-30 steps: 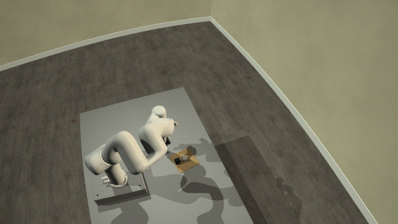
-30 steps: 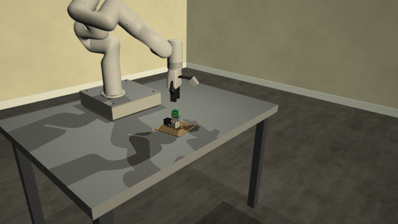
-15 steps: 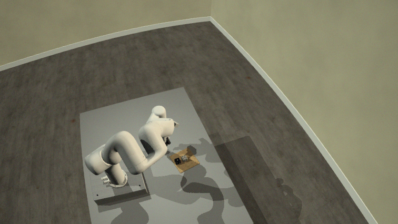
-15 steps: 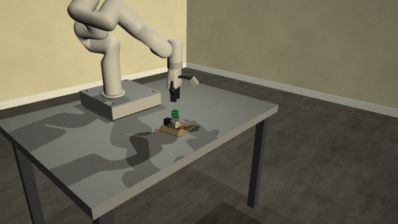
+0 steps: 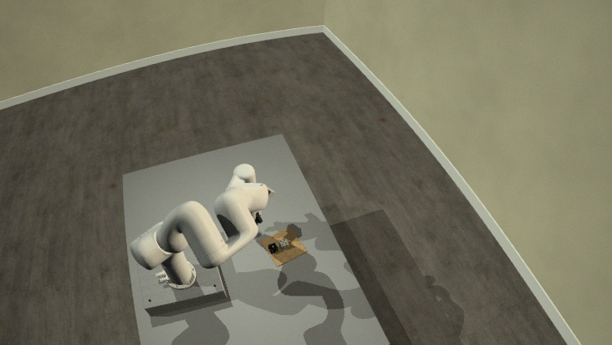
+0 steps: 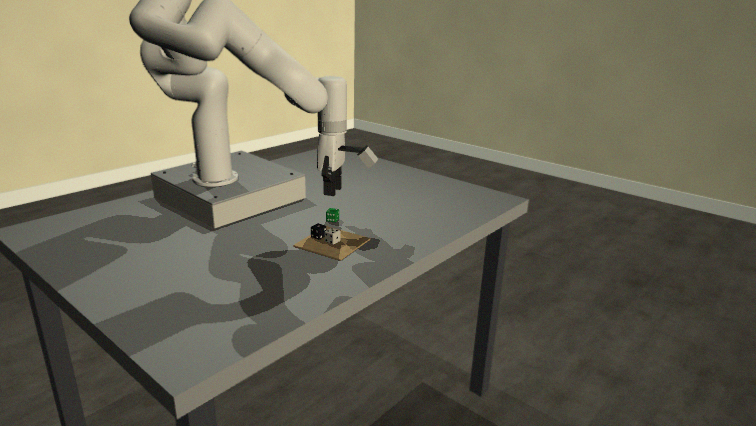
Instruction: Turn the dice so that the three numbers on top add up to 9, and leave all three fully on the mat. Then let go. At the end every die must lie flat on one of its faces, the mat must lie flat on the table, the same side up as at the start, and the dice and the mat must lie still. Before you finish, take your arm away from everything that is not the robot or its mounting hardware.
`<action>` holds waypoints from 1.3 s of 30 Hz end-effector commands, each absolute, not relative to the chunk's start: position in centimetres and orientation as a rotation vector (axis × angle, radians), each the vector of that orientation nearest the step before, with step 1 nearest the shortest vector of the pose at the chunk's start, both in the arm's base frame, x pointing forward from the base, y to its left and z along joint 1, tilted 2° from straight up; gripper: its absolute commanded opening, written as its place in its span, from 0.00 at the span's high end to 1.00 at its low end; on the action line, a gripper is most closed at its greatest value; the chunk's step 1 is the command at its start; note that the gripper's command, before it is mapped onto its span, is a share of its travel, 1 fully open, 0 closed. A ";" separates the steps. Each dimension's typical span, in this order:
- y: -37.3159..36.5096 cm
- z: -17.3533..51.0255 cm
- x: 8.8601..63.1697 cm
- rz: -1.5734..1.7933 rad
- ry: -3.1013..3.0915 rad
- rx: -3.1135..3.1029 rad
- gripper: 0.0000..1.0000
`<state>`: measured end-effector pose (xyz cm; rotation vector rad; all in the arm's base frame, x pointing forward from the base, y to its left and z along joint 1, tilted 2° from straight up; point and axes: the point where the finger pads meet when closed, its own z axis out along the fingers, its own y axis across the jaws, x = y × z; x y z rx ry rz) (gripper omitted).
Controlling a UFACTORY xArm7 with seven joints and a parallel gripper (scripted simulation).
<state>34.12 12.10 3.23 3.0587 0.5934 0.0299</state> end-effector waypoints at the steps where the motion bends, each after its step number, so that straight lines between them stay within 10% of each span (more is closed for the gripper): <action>1: 12.2 2.9 34.2 0.034 0.594 3.059 0.53; 39: 12.1 -1.3 34.4 0.034 0.594 3.059 0.53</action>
